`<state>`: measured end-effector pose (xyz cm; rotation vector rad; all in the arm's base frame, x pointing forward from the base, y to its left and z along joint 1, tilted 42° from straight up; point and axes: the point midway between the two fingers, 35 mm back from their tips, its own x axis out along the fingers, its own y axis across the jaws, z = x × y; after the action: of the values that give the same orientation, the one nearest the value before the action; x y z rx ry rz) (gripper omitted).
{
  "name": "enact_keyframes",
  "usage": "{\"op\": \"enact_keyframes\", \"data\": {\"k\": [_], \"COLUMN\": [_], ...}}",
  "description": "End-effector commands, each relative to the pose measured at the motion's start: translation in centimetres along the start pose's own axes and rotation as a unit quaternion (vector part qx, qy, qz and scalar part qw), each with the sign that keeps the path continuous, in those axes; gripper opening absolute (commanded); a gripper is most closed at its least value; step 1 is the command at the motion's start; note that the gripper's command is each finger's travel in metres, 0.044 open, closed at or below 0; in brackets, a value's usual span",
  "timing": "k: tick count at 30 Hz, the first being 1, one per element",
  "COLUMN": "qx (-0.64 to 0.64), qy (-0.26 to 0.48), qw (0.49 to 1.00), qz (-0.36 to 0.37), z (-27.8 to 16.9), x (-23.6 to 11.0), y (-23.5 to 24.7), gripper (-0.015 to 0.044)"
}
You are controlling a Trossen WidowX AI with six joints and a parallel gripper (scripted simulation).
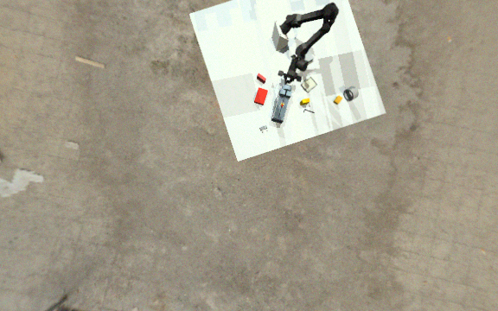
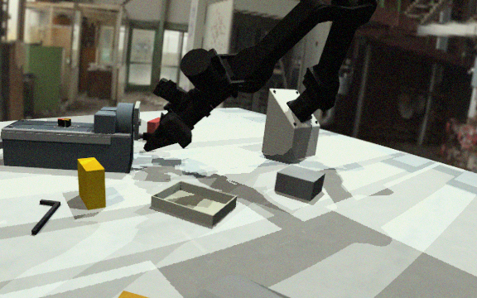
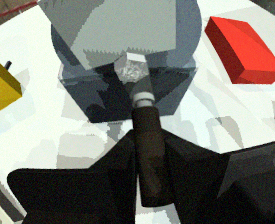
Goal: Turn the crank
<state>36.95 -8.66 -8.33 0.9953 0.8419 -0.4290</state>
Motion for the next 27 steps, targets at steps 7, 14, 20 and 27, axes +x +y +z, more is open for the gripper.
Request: {"op": "enact_keyframes", "data": {"k": [7, 14, 20, 27], "qx": [-0.005, -0.005, -0.005, -0.005], "qy": [0.004, 0.004, 0.004, 0.004], "qw": [1.000, 1.000, 1.000, 1.000], "qz": [0.011, 0.011, 0.011, 0.011], "z": [-0.13, -0.12, -0.12, -0.11], "x": [0.11, 0.10, 0.10, 0.09], "y": [0.98, 1.05, 1.10, 1.17], "gripper": [0.0000, 0.0000, 0.0000, 0.0000]}}
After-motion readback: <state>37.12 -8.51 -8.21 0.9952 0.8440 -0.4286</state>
